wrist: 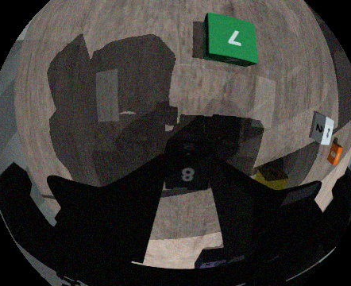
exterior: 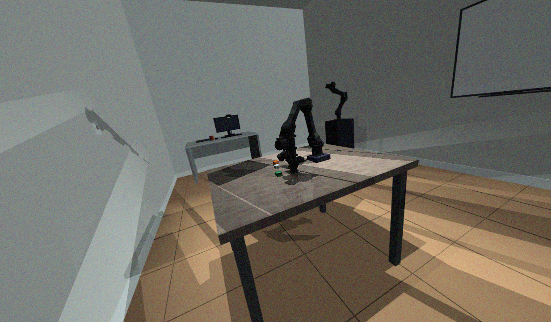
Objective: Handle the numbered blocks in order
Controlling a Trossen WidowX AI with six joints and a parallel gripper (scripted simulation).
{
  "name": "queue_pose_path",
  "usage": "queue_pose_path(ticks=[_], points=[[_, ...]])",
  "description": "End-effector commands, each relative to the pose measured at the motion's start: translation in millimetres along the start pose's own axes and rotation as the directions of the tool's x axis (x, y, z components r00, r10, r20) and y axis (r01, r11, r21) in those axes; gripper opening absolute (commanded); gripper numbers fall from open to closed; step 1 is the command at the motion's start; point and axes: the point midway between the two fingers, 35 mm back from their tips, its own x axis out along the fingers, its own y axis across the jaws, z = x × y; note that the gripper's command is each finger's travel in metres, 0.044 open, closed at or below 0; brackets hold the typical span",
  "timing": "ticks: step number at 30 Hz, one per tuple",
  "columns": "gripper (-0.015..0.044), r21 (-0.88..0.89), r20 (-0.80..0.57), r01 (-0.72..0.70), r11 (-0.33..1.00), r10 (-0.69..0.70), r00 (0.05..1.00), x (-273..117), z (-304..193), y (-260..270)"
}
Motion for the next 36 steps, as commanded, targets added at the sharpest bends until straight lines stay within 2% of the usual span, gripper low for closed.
queue_pose_path(ticks=[1, 10, 23, 36], points=[[0.0120, -0.004, 0.003, 0.001, 1.000, -0.001, 1.000, -1, 1, 0], [0.0120, -0.004, 0.004, 0.001, 1.000, -0.001, 1.000, -15, 1, 0], [0.0120, -0.004, 0.004, 0.001, 1.000, -0.001, 1.000, -15, 1, 0], [0.0120, -0.004, 0.003, 0.001, 1.000, -0.001, 1.000, 0, 1, 0]])
